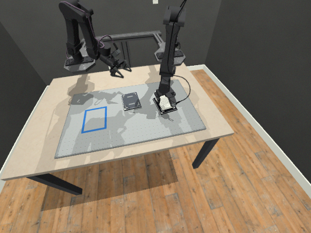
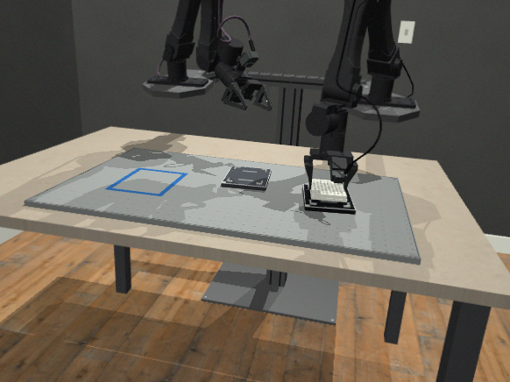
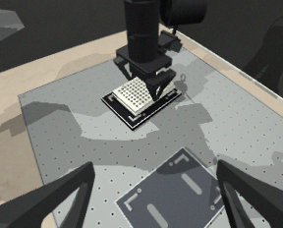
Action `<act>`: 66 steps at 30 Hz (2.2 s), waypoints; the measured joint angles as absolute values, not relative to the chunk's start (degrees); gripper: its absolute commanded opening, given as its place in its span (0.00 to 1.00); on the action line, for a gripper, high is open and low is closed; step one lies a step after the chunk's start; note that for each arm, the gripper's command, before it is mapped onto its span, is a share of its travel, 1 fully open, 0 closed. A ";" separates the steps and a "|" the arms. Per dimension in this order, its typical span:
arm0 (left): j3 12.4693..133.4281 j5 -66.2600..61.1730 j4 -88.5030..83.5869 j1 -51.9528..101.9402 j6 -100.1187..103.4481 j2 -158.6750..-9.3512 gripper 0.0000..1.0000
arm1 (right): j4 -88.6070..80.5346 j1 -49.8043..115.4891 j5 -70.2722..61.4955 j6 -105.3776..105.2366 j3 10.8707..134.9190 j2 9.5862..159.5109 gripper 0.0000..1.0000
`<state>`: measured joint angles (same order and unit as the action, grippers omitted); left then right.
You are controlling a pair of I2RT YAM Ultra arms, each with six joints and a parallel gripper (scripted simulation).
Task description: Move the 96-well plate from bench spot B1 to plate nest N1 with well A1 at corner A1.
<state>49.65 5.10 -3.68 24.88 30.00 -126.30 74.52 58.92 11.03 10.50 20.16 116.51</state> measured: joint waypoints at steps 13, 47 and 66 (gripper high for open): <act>50.50 5.15 -3.27 24.58 29.74 -128.92 0.80 | 74.52 58.92 11.03 10.50 20.16 116.51 1.00; 49.06 5.30 -12.29 25.67 30.65 -119.48 1.00 | 74.52 58.92 11.03 10.50 20.16 116.51 1.00; 50.30 5.52 -24.38 26.39 30.74 -107.46 1.00 | 74.52 58.92 11.03 10.50 20.16 116.51 1.00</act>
